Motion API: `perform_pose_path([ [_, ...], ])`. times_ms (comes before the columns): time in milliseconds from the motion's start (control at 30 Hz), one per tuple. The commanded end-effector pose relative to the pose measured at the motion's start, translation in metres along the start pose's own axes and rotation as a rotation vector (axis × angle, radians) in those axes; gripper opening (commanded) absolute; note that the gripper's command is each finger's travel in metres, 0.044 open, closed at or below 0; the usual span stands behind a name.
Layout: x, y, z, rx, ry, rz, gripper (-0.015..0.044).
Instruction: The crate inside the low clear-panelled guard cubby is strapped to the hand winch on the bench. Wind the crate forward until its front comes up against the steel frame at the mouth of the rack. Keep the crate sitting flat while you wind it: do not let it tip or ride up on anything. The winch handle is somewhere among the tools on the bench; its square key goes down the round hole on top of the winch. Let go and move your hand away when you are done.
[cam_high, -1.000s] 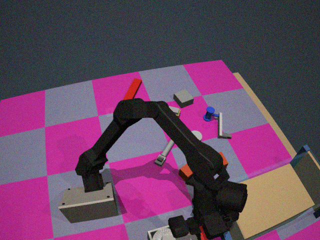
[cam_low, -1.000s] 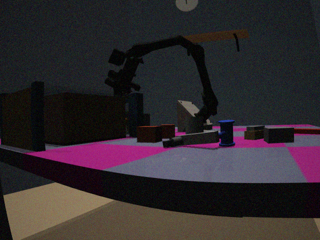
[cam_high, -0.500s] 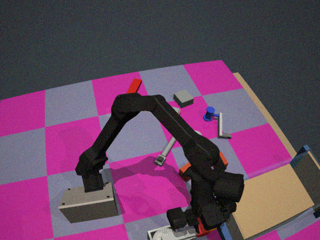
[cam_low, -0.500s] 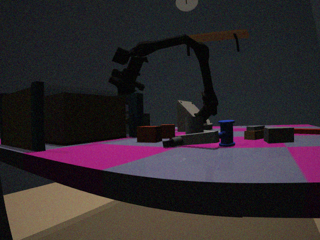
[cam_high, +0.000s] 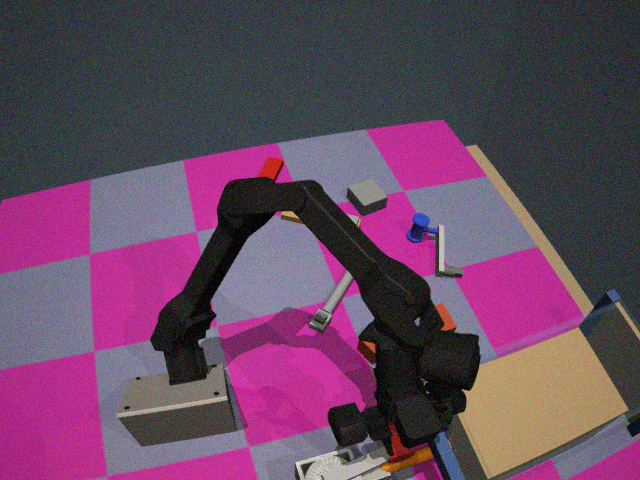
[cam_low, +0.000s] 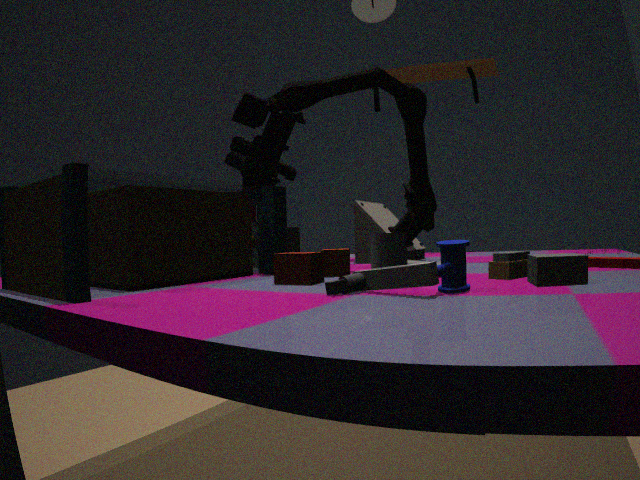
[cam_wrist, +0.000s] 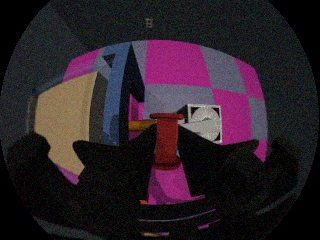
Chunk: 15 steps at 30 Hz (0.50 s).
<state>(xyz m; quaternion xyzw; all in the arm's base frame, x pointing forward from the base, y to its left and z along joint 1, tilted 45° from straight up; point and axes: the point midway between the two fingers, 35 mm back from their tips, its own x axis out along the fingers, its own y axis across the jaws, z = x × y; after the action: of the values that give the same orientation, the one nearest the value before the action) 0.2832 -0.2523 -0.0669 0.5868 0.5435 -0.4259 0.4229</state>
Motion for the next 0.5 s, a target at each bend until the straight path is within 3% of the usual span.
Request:
perform_pose_path([
  [0, 0.003, -0.005, -0.020, 0.005, 0.050, -0.017, 0.0000],
  [467, -0.005, -0.014, -0.035, 0.005, 0.051, -0.018, 0.0000],
])
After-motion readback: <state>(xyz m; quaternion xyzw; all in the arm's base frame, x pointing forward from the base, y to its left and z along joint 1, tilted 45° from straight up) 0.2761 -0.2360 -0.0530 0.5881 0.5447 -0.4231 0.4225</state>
